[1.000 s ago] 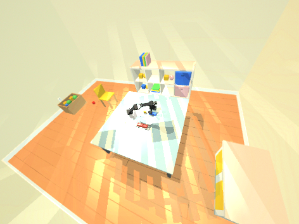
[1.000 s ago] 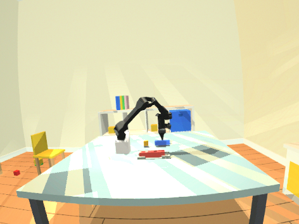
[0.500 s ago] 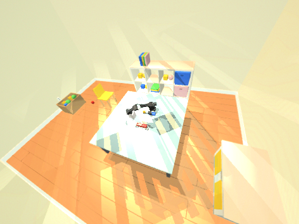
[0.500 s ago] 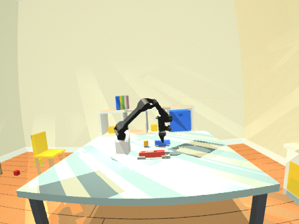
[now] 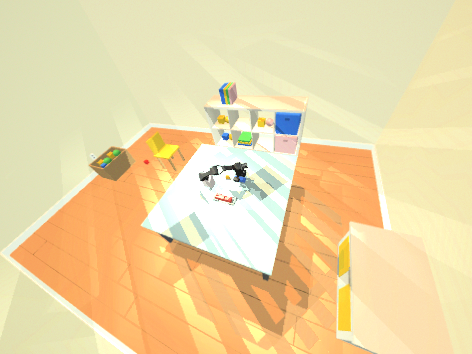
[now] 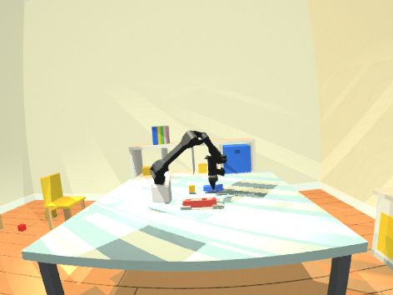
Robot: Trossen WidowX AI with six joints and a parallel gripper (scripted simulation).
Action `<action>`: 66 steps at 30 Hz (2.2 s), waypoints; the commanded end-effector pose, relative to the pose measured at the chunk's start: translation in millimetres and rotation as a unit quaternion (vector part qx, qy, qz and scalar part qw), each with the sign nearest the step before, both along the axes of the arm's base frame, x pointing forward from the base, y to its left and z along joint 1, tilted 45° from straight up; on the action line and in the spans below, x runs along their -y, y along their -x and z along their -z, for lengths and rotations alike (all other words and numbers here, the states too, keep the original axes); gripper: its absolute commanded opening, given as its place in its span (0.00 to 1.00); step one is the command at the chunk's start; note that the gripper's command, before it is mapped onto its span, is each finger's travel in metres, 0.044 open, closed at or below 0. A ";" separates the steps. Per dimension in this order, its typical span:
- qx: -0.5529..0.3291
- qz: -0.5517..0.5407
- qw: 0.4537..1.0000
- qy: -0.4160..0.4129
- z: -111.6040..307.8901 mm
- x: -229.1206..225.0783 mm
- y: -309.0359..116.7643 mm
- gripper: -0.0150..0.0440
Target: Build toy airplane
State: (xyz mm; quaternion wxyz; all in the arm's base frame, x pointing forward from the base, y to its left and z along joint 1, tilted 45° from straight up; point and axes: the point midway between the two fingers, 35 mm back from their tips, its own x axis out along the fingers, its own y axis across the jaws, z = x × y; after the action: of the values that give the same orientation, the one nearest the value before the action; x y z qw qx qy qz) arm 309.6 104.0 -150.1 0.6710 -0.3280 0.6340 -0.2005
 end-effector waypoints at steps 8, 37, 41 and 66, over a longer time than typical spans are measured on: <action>-0.004 -0.002 1.000 0.004 1.9 2.3 1.6 0.51; -0.005 -0.003 1.000 -0.001 -49.0 -53.2 4.9 0.25; -0.005 -0.003 1.000 -0.001 -58.3 -61.7 7.0 0.25; -0.057 -0.057 0.997 0.003 -107.6 -67.6 5.5 0.25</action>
State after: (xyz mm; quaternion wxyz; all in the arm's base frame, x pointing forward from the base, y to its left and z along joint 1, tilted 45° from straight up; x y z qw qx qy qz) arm 299.6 180.1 -51.4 0.6511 -0.3607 0.6474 -0.1638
